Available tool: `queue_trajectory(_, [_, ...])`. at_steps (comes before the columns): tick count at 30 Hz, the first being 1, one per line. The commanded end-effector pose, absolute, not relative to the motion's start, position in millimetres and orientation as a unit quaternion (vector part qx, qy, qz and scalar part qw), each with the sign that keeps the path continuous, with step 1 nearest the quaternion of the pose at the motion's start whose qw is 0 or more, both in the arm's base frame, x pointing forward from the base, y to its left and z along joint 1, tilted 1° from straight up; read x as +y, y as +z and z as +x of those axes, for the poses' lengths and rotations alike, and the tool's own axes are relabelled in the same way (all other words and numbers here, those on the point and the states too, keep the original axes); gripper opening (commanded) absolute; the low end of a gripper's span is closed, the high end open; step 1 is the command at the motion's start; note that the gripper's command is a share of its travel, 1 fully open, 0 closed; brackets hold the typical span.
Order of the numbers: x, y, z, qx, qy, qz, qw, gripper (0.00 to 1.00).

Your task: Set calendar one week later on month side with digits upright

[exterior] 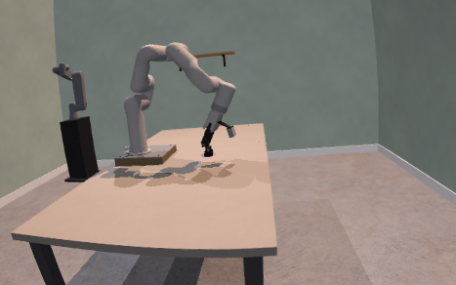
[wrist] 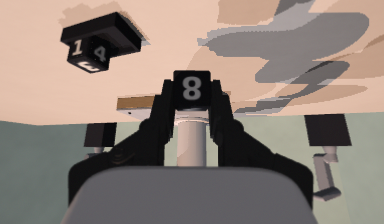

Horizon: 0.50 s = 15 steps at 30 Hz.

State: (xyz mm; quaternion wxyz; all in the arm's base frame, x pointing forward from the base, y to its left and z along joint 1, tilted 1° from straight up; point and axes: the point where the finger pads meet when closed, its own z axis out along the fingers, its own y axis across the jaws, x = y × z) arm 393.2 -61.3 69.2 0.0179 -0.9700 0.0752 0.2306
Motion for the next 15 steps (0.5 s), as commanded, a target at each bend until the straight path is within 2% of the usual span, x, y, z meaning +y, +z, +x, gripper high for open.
queue_trajectory(1, [-61.1, 71.4, 392.1, 0.076, 0.168, -0.983, 0.013, 0.27])
queue_trajectory(4, [-61.1, 71.4, 391.8, 0.076, 0.16, -0.984, 0.012, 0.27])
queue_trajectory(8, [-60.6, 72.0, 389.6, 0.077, 0.109, -0.991, 0.008, 0.27])
queue_trajectory(15, [-60.4, 72.1, 388.8, 0.076, 0.085, -0.994, 0.007, 0.27])
